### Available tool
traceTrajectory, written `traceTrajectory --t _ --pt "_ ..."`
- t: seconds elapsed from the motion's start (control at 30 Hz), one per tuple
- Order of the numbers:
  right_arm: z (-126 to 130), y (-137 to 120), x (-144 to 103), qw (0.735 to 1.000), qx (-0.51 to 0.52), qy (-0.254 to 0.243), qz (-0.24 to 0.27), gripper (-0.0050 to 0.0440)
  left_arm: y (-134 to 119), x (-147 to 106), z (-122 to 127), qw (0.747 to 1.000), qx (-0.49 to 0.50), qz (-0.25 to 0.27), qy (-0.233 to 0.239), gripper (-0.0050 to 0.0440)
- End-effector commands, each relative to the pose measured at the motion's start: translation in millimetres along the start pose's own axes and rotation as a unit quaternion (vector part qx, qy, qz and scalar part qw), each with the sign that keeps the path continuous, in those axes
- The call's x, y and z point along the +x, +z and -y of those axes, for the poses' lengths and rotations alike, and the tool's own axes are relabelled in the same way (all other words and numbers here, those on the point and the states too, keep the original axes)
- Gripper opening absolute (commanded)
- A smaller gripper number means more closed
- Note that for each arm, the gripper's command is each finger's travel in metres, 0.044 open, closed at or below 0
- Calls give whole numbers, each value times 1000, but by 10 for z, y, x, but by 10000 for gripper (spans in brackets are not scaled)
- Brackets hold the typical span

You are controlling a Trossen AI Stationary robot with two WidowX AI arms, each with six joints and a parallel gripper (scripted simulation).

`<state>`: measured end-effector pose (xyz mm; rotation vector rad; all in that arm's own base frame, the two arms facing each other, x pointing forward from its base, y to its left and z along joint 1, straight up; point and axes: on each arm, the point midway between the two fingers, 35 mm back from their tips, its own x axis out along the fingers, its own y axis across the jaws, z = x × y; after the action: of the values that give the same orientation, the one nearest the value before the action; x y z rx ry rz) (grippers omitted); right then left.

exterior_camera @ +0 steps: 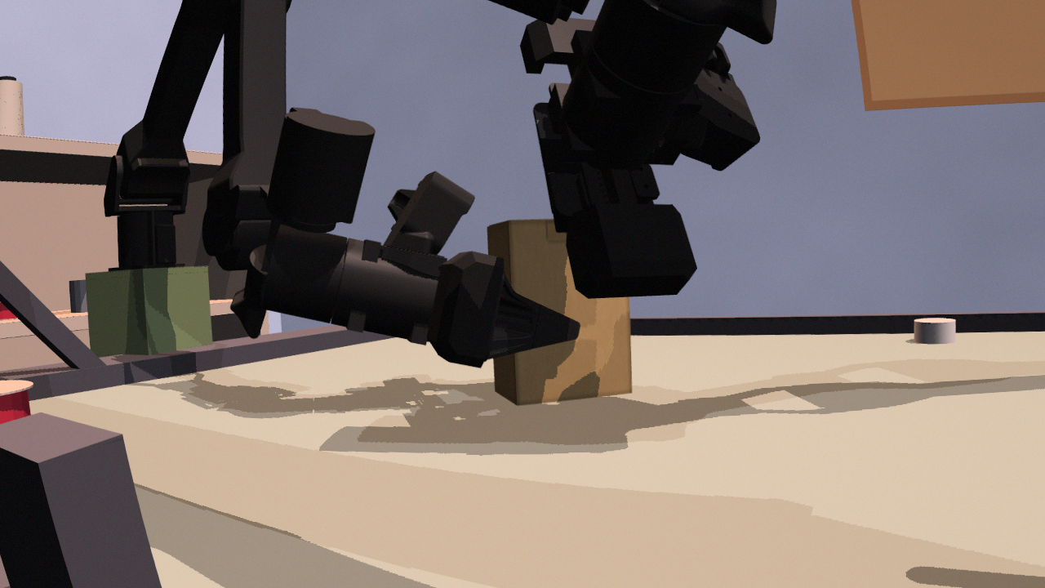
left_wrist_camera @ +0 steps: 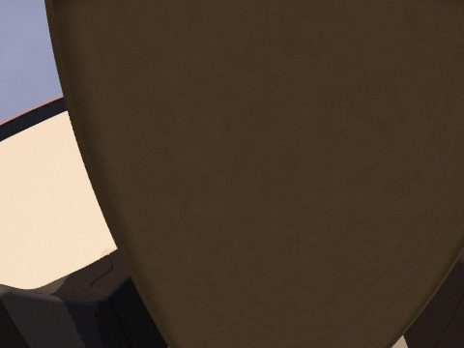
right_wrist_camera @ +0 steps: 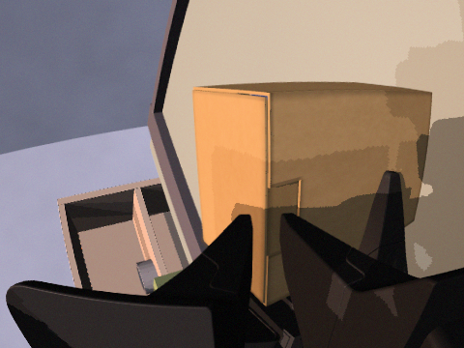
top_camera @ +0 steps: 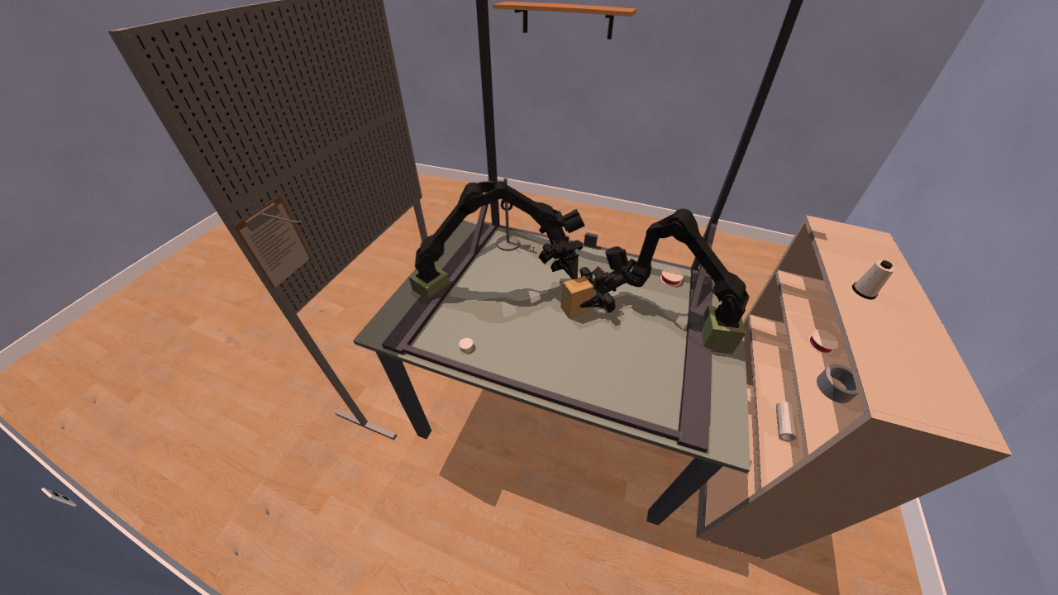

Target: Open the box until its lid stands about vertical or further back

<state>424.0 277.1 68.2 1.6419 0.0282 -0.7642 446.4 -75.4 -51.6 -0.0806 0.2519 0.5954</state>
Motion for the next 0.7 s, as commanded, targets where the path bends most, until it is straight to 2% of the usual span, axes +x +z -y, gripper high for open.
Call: traceTrajectory --t 0.0,0.67 --pt "-148 -37 -42 1000 15 4 -9 50 108 -1 53 1000 -11 7 -5 294" --pt "-202 -35 46 1000 15 5 -9 50 108 -1 53 1000 -11 7 -5 294"
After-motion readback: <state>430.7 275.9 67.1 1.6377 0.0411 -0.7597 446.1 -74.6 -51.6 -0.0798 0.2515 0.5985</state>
